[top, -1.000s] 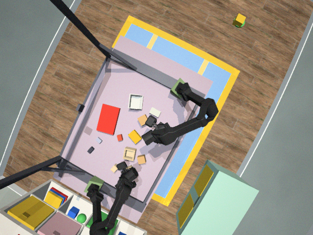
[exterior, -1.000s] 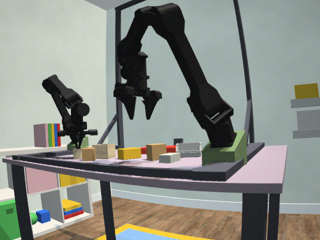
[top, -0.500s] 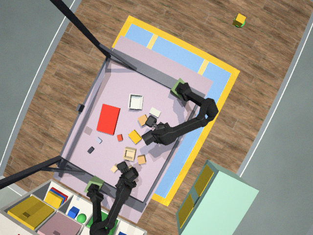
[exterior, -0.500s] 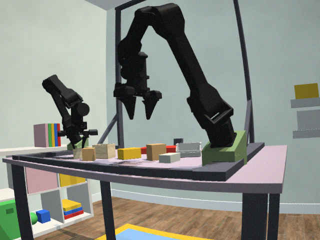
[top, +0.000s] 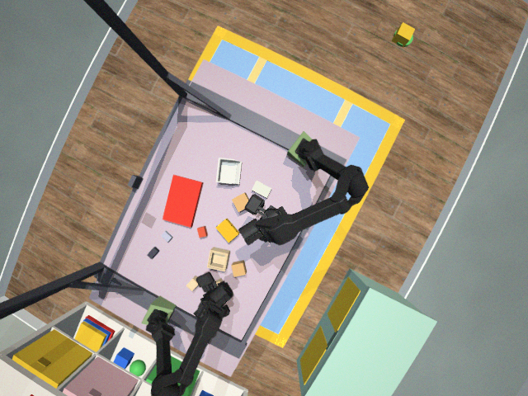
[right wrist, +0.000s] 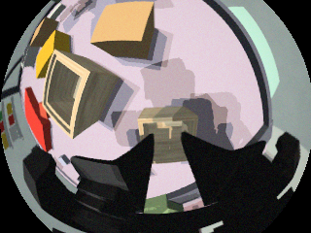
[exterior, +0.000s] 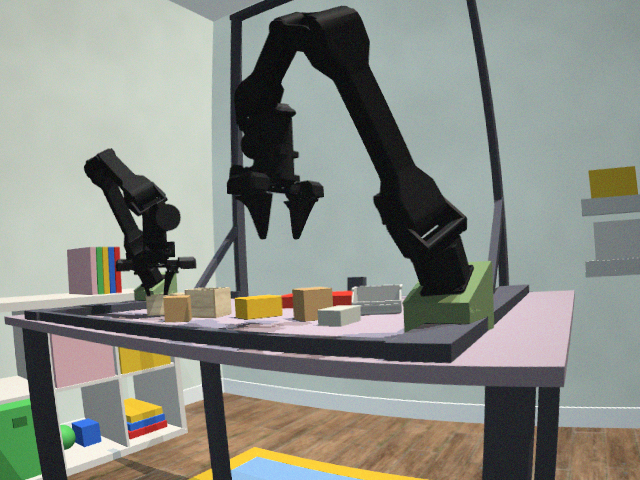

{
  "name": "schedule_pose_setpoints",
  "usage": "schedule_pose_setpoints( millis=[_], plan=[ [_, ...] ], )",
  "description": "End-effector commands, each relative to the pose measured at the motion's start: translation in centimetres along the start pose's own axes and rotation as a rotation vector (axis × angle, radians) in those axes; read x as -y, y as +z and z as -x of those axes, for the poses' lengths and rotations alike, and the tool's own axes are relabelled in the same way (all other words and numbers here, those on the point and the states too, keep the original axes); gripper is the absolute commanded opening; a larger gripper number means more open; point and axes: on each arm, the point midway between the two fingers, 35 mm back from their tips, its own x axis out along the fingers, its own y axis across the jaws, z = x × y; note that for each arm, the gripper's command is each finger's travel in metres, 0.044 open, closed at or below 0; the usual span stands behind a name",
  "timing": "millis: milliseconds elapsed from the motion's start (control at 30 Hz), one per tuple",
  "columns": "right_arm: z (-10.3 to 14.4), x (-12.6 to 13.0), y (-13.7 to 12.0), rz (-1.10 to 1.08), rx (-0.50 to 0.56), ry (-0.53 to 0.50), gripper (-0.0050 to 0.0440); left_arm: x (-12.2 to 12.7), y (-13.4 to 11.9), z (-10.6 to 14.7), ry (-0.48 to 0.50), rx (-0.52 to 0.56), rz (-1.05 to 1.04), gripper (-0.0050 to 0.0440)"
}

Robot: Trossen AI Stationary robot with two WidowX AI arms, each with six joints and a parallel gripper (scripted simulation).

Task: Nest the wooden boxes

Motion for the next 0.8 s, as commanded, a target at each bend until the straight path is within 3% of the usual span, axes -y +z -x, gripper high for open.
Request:
schedule_pose_setpoints(
  millis=[0,200,500,767],
  plan=[
    [2.9,0.1,1.0,-0.025,0.044,0.012,0.0232,-0.1,0.2,0.5,-0.011,0.014,0.012,0.04],
    [6.3,0.3,0.7,-0.025,0.044,0.014,0.0232,-0.1,0.2,0.5,-0.011,0.014,0.012,0.04],
    [5.7,-0.5,1.2,-0.015,0.034,0.018,0.0232,-0.1,0.2,0.5,-0.011,0.014,0.012,0.04],
    [7.0,-2.8,3.1,-0.015,0.03,0.016,0.0232,-0.1,0.2,0.5,-0.011,0.014,0.012,0.04]
  ],
)
